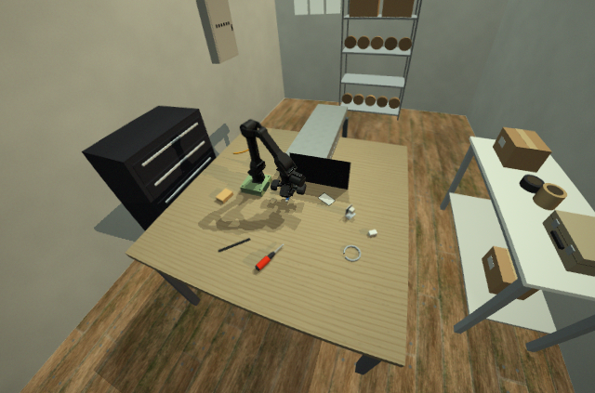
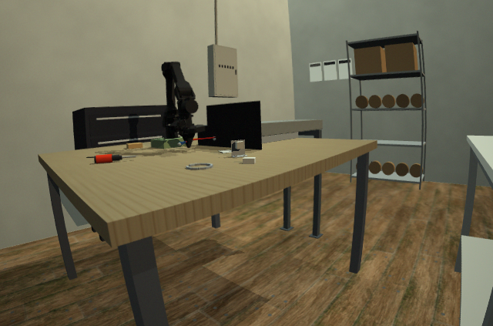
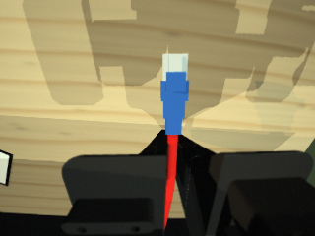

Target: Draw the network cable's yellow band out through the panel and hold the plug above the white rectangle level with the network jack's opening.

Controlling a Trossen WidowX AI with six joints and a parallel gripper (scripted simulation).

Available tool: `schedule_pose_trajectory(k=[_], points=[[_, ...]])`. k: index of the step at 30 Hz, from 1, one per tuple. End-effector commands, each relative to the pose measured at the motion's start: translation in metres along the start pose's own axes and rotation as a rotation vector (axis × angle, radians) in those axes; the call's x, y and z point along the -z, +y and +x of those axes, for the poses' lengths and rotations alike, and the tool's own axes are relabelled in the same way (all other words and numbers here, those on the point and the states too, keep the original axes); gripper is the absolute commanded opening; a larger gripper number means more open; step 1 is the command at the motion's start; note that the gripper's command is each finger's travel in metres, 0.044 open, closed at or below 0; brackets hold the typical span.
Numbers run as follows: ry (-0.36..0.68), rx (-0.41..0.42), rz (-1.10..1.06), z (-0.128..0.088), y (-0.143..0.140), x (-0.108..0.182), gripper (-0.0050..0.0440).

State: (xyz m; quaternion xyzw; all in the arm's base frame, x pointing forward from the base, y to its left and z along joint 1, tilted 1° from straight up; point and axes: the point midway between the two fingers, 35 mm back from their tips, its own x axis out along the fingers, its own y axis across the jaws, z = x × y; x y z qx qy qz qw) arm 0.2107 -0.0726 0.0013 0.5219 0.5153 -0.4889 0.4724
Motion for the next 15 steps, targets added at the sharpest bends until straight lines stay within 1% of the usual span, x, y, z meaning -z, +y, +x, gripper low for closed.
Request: schedule_pose_trajectory(k=[1, 15], points=[[-0.110, -0.030, 0.045, -0.012, 0.008, -0.045, -0.0050], [-0.112, -0.029, 0.045, -0.015, 0.005, -0.076, -0.0050]])
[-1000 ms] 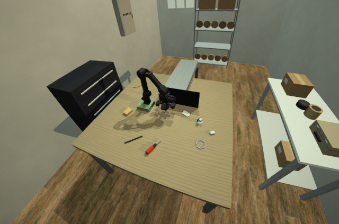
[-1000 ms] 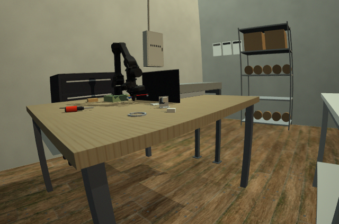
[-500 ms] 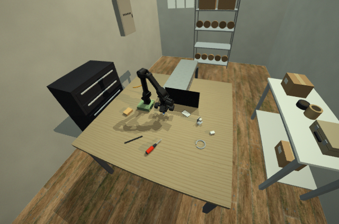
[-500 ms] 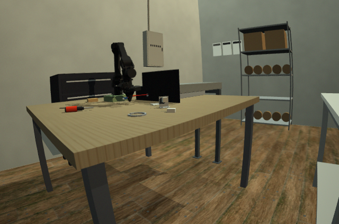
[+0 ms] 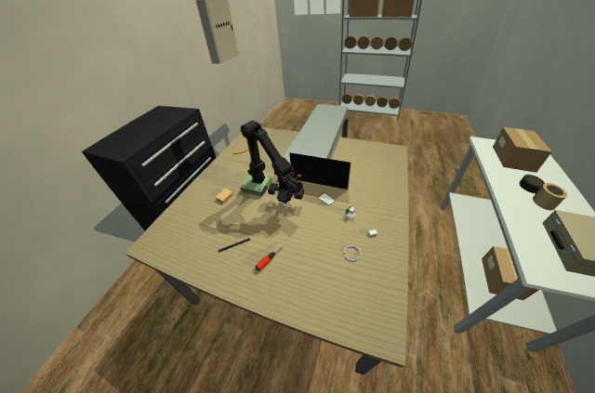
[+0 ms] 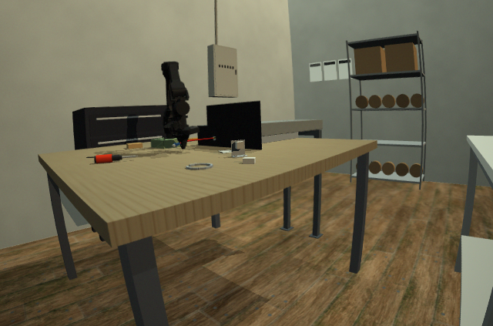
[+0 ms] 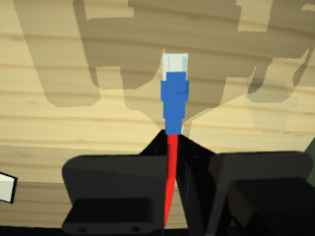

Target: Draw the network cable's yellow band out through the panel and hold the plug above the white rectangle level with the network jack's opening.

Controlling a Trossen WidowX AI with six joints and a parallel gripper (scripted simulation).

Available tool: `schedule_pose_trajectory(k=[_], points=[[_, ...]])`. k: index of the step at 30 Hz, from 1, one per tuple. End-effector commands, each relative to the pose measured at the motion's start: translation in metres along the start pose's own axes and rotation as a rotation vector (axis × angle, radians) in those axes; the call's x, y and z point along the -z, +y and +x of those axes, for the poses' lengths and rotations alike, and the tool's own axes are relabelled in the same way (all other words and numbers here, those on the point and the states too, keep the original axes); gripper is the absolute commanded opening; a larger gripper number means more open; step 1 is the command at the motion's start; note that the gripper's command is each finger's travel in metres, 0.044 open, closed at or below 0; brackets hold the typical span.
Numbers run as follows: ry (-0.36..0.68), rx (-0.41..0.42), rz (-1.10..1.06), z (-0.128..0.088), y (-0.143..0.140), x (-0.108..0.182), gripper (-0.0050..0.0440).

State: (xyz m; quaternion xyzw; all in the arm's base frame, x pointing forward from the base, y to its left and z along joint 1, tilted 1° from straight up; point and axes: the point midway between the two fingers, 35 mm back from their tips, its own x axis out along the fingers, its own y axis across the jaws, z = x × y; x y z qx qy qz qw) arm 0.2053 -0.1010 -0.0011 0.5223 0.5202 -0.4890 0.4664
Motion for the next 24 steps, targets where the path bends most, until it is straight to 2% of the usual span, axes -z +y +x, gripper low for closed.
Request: schedule_pose_trajectory(k=[1, 24], points=[[-0.123, -0.040, 0.043, -0.016, 0.010, -0.050, -0.0050], [-0.126, -0.038, 0.044, -0.022, 0.005, -0.101, -0.0050]])
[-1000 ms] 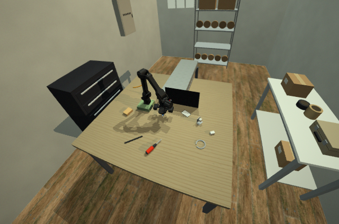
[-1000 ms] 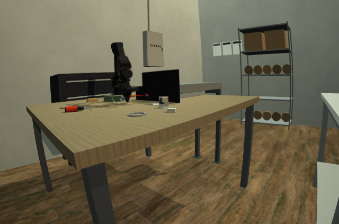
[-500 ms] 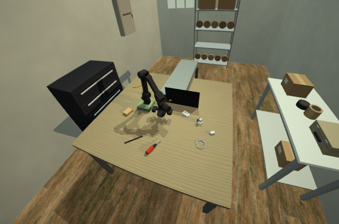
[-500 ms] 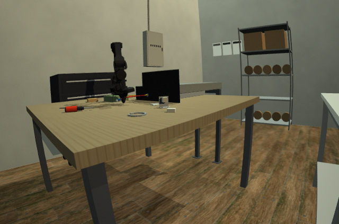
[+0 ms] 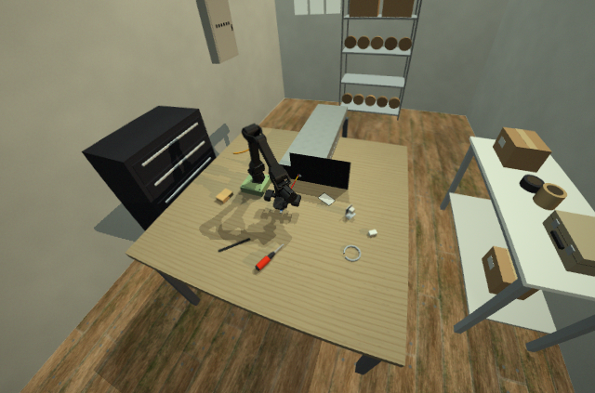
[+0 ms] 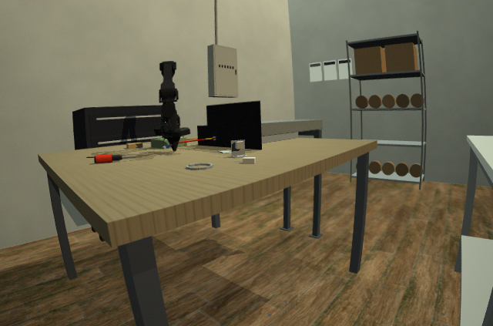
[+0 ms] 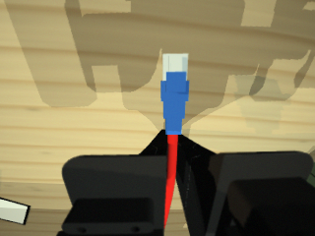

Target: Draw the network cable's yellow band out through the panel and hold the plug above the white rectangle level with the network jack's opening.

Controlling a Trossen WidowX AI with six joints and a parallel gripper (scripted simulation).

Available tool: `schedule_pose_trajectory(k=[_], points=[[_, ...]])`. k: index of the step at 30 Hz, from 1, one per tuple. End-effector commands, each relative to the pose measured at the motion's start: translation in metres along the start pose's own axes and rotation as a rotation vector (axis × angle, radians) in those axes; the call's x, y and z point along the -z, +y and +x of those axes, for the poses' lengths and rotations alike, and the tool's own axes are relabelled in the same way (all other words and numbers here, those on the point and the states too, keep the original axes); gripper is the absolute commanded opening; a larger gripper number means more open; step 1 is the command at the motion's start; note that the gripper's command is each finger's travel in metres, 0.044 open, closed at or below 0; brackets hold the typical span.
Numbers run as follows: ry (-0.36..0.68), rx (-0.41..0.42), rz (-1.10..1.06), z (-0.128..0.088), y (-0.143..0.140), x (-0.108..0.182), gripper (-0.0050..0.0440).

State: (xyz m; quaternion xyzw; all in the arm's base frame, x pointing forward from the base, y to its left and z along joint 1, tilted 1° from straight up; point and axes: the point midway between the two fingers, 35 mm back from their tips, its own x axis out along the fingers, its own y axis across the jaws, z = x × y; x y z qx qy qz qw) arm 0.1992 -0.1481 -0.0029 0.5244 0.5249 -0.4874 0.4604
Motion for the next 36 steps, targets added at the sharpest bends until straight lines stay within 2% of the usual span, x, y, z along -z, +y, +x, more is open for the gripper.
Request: schedule_pose_trajectory(k=[1, 6, 7, 10, 19, 21, 25, 32, 36], points=[[-0.140, -0.046, 0.042, -0.021, 0.010, -0.056, -0.0050], [-0.140, -0.045, 0.042, -0.022, 0.009, -0.064, -0.0050], [-0.095, -0.024, 0.009, -0.012, 0.007, -0.042, -0.0050], [-0.033, -0.056, -0.034, -0.011, 0.016, -0.016, -0.0050], [-0.087, -0.190, -0.187, -0.021, 0.065, -0.011, -0.0050], [-0.087, -0.190, -0.187, -0.021, 0.065, -0.011, -0.0050], [-0.108, -0.246, -0.253, -0.026, 0.086, -0.007, -0.0050], [-0.106, -0.265, -0.288, -0.025, 0.096, -0.003, -0.0050], [-0.085, -0.297, -0.353, -0.024, 0.110, 0.002, -0.0050]])
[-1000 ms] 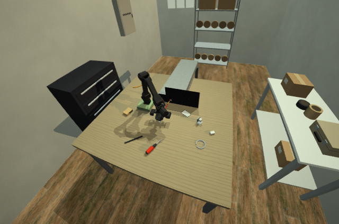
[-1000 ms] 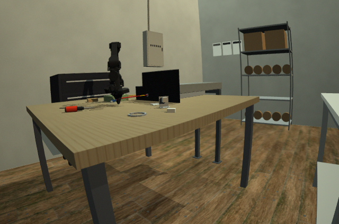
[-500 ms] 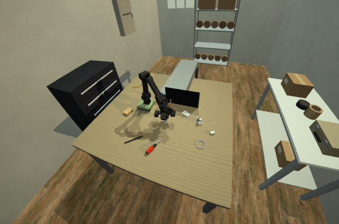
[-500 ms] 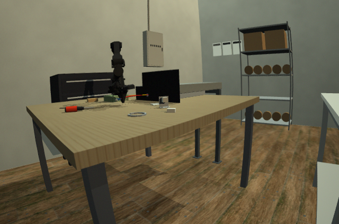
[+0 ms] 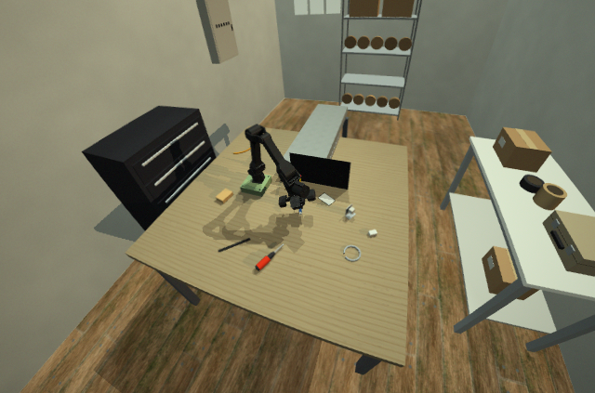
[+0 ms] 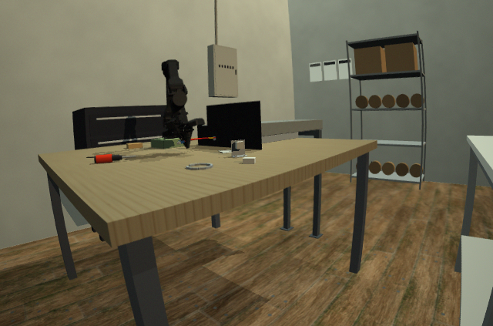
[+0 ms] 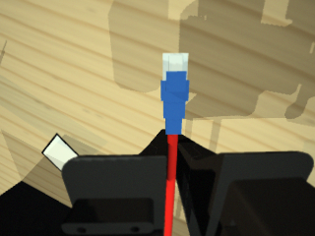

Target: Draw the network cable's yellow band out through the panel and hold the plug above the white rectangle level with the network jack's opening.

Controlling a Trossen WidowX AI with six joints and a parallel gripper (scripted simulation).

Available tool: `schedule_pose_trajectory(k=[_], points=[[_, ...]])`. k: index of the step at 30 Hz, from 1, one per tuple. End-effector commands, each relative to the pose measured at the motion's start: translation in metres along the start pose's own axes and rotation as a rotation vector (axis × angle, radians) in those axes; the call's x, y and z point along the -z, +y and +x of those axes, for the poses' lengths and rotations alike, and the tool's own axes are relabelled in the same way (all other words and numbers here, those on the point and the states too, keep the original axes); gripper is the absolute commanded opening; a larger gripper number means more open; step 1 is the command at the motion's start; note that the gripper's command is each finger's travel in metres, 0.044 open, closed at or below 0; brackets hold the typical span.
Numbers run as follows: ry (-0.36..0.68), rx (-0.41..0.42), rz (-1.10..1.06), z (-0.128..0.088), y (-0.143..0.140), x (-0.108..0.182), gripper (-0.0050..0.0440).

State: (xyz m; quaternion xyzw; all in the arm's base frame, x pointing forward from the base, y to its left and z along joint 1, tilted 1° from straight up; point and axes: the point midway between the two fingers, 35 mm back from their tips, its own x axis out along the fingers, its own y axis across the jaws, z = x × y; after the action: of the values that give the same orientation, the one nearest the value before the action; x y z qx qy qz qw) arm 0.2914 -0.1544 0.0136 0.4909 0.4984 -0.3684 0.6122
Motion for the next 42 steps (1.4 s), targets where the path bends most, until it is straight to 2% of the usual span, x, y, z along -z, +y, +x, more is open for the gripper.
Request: schedule_pose_trajectory(k=[1, 14, 25, 34, 36, 42], points=[[0.007, -0.049, -0.059, 0.000, 0.019, -0.002, -0.0050], [0.096, -0.216, -0.316, 0.014, 0.081, 0.010, -0.0050], [0.128, -0.249, -0.374, 0.018, 0.094, 0.016, -0.0050], [0.243, -0.363, -0.553, 0.028, 0.135, 0.040, -0.0050], [0.243, -0.363, -0.553, 0.028, 0.135, 0.040, -0.0050], [0.310, -0.437, -0.657, 0.033, 0.158, 0.057, -0.0050]])
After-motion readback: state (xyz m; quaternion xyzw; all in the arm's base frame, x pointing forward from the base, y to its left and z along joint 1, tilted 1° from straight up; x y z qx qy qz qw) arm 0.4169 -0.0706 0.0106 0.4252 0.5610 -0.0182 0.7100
